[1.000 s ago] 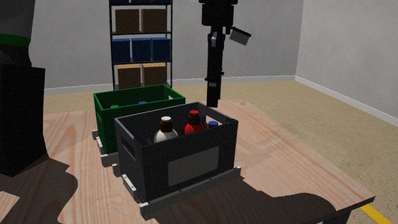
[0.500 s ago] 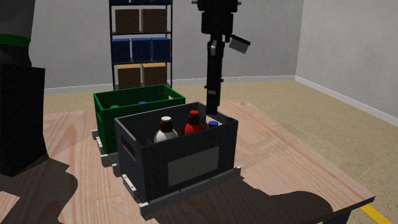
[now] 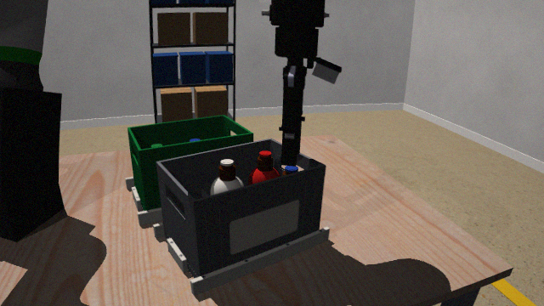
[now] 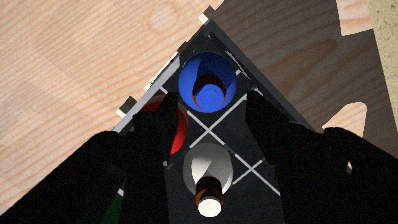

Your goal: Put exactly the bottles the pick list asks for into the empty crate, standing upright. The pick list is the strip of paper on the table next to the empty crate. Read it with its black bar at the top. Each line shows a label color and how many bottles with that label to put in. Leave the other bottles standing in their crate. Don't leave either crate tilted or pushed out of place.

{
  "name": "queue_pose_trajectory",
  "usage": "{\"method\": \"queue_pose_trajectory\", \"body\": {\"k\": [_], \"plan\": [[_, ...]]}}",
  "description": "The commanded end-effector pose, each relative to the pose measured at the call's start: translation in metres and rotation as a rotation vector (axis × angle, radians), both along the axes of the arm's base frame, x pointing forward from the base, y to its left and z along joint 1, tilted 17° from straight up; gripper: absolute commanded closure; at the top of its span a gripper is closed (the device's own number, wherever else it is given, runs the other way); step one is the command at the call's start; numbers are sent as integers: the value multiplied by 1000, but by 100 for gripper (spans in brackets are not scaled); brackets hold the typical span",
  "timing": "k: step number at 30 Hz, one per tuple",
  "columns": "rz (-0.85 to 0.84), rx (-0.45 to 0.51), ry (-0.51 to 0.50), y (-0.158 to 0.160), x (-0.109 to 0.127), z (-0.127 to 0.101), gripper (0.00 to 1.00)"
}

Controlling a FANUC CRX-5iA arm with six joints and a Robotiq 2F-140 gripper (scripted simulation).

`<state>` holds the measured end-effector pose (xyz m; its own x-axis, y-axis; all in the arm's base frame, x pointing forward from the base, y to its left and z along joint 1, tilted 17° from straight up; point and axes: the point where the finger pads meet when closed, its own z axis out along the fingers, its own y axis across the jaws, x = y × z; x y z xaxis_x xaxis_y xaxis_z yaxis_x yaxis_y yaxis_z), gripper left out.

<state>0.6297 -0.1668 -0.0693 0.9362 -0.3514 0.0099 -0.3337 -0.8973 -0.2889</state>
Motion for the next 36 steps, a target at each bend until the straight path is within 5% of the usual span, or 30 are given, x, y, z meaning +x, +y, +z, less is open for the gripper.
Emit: {"method": "queue_pose_trajectory", "body": {"k": [1, 36], "plan": [[0, -1, -2, 0, 1, 0, 56], [0, -1, -2, 10, 5, -39, 56]]}}
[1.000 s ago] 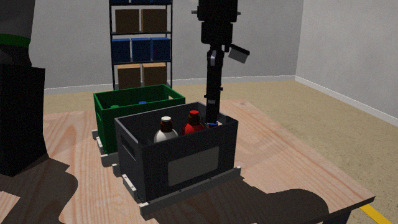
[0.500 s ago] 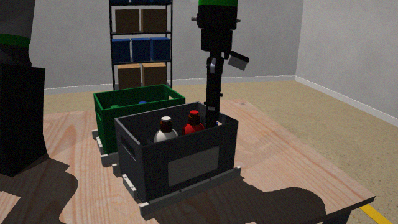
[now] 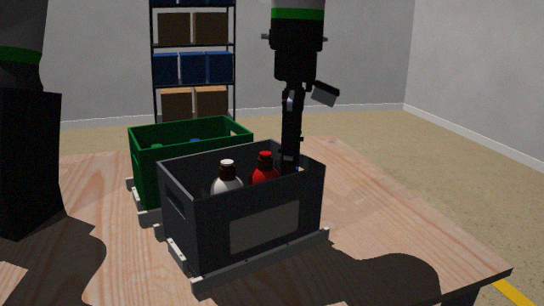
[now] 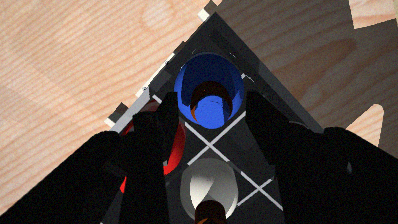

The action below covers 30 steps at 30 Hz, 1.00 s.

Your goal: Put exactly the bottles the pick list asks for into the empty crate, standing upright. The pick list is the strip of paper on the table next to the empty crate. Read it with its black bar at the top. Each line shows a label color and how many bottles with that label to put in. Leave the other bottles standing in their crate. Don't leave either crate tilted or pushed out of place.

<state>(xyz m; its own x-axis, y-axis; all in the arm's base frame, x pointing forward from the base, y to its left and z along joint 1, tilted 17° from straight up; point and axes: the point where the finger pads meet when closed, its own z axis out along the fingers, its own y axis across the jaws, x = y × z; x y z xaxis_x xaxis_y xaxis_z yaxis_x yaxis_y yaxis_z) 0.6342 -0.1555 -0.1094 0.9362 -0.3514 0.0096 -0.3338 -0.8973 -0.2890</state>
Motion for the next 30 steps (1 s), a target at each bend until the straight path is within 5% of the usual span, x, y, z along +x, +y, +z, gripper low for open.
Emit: {"method": "queue_pose_trajectory", "body": {"k": [1, 10, 11, 30], "plan": [[0, -1, -2, 0, 1, 0, 56], [0, -1, -2, 0, 1, -1, 56], [0, -1, -2, -1, 1, 1, 90], [0, -1, -2, -1, 1, 1, 90]]}}
